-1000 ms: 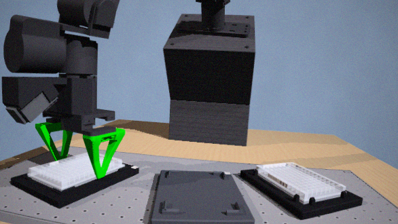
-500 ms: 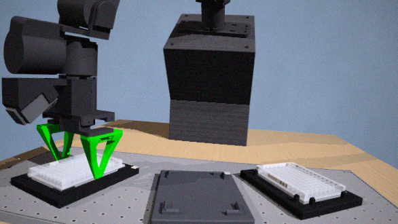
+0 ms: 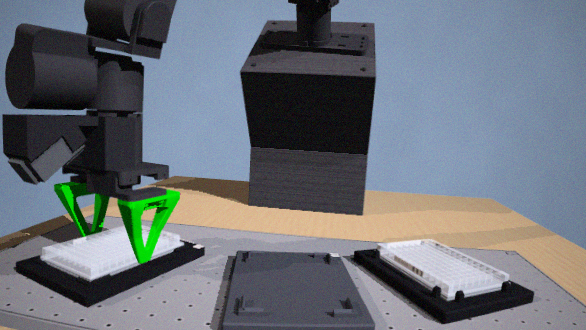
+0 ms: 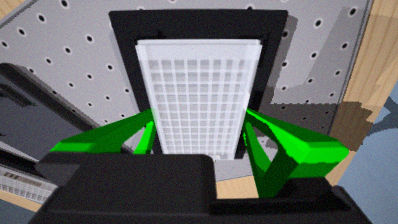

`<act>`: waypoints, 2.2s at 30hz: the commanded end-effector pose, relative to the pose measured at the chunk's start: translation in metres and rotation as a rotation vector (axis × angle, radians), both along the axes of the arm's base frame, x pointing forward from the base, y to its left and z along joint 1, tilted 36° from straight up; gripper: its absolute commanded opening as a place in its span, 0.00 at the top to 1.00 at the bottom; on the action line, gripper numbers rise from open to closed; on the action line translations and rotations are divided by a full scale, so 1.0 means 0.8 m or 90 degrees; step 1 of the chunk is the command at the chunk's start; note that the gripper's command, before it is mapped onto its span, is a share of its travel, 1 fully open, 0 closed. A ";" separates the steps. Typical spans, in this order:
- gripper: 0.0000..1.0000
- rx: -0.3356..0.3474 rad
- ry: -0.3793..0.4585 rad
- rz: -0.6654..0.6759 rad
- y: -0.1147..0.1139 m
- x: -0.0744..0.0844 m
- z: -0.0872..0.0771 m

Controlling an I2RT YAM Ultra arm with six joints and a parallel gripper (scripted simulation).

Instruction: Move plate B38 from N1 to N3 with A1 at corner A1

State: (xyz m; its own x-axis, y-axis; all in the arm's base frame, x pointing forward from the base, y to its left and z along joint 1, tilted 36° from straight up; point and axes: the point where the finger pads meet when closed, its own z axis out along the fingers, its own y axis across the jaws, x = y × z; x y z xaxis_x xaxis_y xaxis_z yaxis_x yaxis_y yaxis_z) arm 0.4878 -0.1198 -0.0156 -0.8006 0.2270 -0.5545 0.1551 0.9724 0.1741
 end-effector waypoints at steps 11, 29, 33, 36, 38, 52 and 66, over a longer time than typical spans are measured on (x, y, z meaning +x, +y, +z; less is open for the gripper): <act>1.00 -0.002 -0.007 -0.002 -0.002 0.002 0.006; 1.00 -0.002 -0.007 -0.002 -0.003 -0.010 0.023; 1.00 -0.002 -0.007 -0.002 -0.004 -0.015 0.030; 1.00 -0.003 -0.007 -0.002 -0.004 -0.018 0.035; 1.00 -0.003 -0.007 -0.002 -0.004 -0.021 0.038; 1.00 -0.003 -0.007 -0.002 -0.006 -0.035 0.058; 1.00 -0.003 -0.007 -0.002 -0.007 -0.050 0.079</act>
